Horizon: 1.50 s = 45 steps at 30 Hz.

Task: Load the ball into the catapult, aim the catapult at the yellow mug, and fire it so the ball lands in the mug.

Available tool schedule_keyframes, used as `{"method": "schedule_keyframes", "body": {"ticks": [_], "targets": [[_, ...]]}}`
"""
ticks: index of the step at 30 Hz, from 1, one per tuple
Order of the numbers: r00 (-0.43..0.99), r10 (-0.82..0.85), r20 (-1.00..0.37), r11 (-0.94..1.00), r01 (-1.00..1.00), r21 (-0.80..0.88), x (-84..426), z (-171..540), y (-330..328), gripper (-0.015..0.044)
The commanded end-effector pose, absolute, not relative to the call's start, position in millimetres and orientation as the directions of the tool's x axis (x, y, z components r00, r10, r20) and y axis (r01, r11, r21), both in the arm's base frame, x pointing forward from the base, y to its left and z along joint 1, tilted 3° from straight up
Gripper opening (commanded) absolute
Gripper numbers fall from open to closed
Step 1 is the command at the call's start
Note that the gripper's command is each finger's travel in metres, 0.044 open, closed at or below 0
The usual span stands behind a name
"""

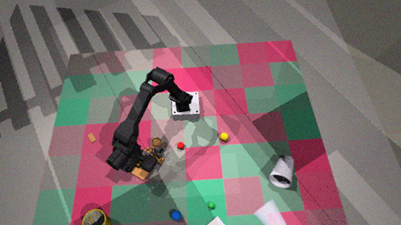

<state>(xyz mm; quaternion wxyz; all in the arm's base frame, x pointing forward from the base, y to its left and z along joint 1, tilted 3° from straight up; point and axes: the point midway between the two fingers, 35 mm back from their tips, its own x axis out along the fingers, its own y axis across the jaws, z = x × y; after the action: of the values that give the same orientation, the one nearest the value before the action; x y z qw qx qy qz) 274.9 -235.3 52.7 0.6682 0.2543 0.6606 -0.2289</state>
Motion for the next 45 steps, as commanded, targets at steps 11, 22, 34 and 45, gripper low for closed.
{"method": "schedule_keyframes", "body": {"ticks": [11, 22, 34, 45], "targets": [[0.014, 0.033, -0.999, 0.763, 0.646, 0.034, 274.0, 27.5, -234.1, 0.044], [0.014, 0.033, -0.999, 0.763, 0.646, 0.034, 273.5, 9.8, -232.9, 0.044], [0.02, 0.033, -0.999, 0.766, 0.642, 0.038, 274.6, 11.2, -233.2, 0.023], [0.019, 0.032, -0.999, 0.766, 0.642, 0.037, 274.9, 22.0, -234.1, 0.0059]]}}
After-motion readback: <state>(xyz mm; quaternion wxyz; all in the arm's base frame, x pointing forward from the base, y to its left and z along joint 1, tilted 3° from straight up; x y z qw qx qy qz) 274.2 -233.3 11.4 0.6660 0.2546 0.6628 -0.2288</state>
